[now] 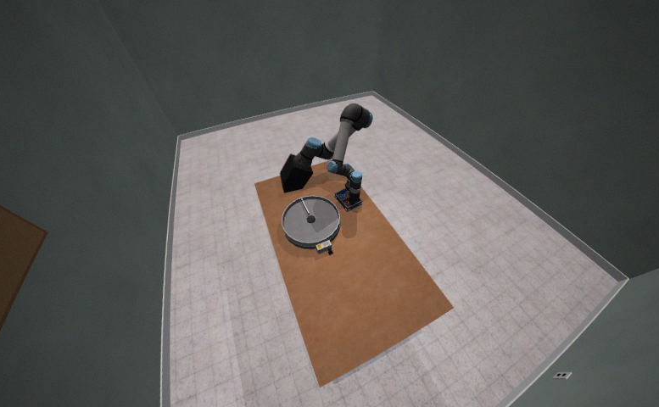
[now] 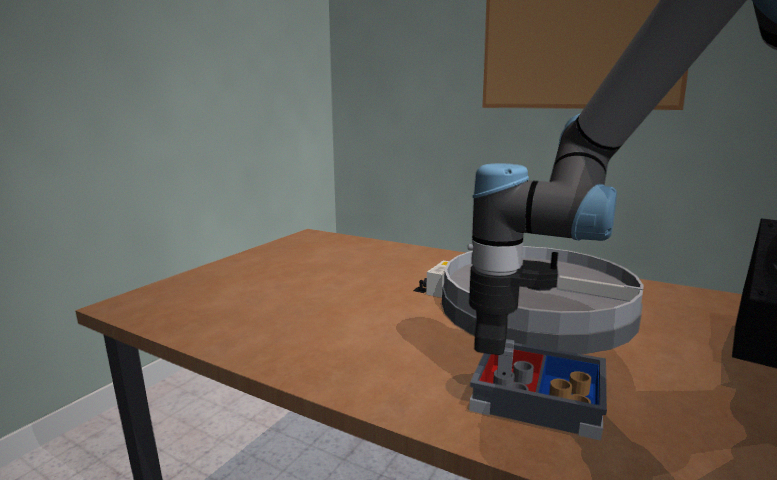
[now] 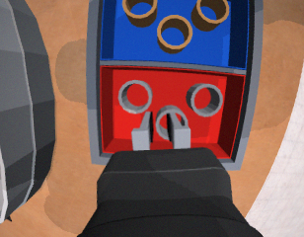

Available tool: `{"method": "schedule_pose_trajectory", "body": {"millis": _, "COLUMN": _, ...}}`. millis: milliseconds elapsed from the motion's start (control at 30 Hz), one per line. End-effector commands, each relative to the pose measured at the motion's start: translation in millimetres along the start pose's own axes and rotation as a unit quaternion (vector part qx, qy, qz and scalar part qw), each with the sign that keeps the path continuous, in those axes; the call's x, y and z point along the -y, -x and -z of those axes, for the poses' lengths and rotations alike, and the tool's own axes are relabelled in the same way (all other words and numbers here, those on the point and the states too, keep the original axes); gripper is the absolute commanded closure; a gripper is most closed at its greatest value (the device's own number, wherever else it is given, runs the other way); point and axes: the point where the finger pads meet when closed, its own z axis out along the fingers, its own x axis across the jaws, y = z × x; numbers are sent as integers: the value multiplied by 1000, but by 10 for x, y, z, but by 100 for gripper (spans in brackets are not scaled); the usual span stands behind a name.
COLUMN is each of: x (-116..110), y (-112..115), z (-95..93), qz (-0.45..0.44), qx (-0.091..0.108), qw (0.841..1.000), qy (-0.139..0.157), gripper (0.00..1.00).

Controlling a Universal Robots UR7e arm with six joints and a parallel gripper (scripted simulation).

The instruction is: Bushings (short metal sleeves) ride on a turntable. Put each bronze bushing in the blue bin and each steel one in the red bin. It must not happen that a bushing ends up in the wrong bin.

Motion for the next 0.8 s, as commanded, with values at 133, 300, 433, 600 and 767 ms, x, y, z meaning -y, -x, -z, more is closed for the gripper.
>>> {"method": "schedule_pose_trajectory", "body": {"millis": 133, "x": -4, "y": 0, "z": 4, "qz": 0, "qx": 0, "qw": 1000, "qy": 1, "gripper": 58}}
{"method": "schedule_pose_trajectory", "body": {"millis": 300, "x": -4, "y": 0, "z": 4, "qz": 0, "qx": 0, "qw": 1000, "qy": 1, "gripper": 58}}
{"method": "schedule_pose_trajectory", "body": {"millis": 433, "x": -4, "y": 0, "z": 4, "qz": 0, "qx": 0, "qw": 1000, "qy": 1, "gripper": 58}}
{"method": "schedule_pose_trajectory", "body": {"millis": 600, "x": -5, "y": -1, "z": 42, "qz": 0, "qx": 0, "qw": 1000, "qy": 1, "gripper": 58}}
{"method": "schedule_pose_trajectory", "body": {"millis": 767, "x": -5, "y": -1, "z": 51, "qz": 0, "qx": 0, "qw": 1000, "qy": 1, "gripper": 58}}
